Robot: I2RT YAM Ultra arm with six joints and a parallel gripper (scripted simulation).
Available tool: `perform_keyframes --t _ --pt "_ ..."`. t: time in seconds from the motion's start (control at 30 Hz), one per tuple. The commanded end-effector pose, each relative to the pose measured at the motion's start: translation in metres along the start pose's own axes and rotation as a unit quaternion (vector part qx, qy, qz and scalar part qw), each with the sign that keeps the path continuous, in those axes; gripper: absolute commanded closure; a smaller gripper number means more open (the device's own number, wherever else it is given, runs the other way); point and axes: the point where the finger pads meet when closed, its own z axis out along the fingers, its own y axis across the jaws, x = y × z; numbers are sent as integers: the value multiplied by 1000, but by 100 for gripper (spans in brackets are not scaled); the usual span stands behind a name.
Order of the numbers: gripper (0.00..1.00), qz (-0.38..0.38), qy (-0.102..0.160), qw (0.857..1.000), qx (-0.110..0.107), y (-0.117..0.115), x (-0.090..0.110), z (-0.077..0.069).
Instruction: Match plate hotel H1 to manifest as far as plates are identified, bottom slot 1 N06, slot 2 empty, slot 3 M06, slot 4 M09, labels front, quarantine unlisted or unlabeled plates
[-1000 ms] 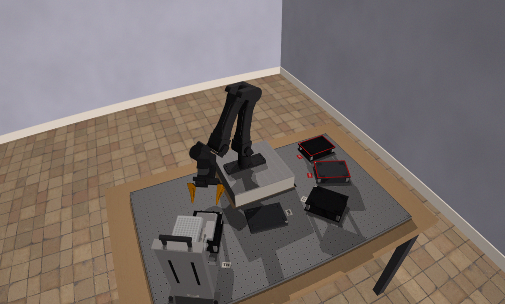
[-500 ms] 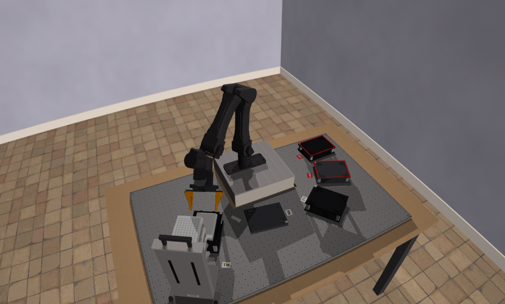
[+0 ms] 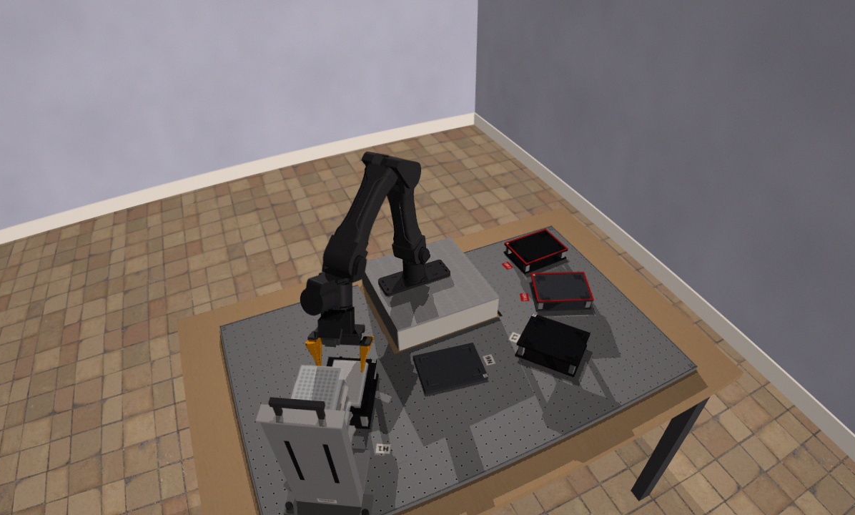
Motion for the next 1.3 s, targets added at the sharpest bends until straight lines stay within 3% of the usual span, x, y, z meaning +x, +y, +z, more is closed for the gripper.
perform_keyframes --t 0.0,0.27,0.33,0.5,0.63,0.7,0.9,0.97,1.03,1.27 --pt "0 6 72 997 -1 2 4 -5" --pt "0 5 178 984 -1 2 5 -5" --pt "0 5 178 984 -1 2 5 -5" --pt "0 4 243 970 -1 2 5 -5" --pt "0 10 247 969 1 -2 7 -6" --pt "0 10 230 973 7 -4 -1 -18" --pt "0 9 230 973 6 -3 -1 -17" --pt "0 8 217 976 8 -4 -6 -12" --pt "0 10 238 971 1 0 11 -5" --pt "0 10 248 969 -2 1 20 10"
